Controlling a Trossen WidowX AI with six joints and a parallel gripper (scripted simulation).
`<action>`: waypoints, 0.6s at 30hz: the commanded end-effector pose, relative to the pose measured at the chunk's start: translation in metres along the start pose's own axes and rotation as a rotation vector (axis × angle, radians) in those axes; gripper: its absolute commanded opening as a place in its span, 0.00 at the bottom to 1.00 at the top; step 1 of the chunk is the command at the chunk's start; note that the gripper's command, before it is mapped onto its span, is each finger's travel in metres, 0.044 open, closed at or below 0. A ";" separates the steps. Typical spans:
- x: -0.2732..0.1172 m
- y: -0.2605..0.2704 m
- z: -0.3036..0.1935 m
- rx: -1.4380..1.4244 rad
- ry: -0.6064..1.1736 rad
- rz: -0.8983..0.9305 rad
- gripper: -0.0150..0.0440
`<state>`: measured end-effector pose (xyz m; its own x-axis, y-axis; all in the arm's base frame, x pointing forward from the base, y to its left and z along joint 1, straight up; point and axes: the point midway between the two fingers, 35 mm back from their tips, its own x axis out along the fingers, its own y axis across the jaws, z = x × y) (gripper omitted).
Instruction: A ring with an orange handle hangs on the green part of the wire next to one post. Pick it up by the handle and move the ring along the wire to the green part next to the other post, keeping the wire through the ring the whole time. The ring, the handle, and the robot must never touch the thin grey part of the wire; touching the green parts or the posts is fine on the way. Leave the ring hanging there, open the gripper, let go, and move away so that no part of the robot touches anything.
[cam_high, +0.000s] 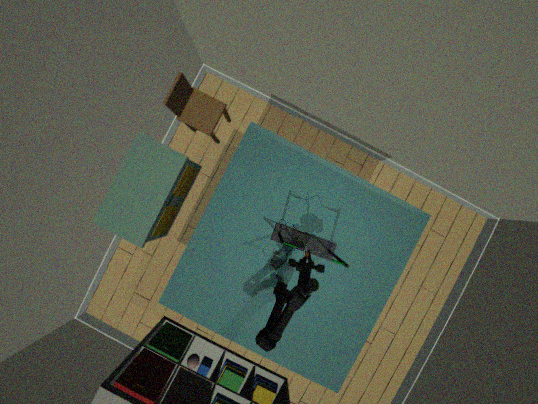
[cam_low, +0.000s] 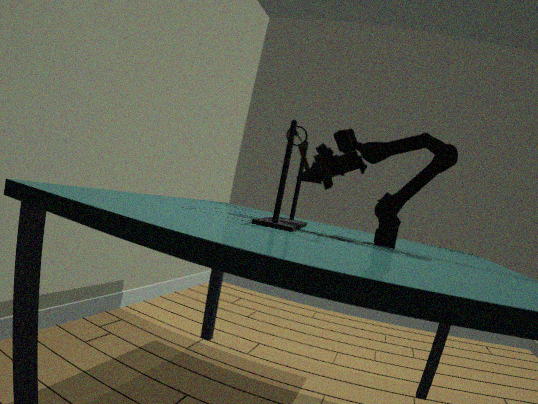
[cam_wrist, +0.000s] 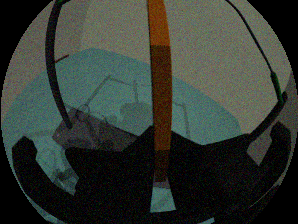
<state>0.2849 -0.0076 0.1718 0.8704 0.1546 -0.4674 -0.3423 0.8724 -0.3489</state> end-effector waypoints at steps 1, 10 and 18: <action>0.000 0.013 0.000 0.073 -0.007 -0.007 0.00; 0.001 0.041 0.005 0.227 -0.016 -0.014 0.00; 0.002 0.062 0.011 0.329 -0.022 -0.018 0.00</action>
<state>0.2717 0.0434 0.1592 0.8798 0.1478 -0.4517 -0.2221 0.9681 -0.1158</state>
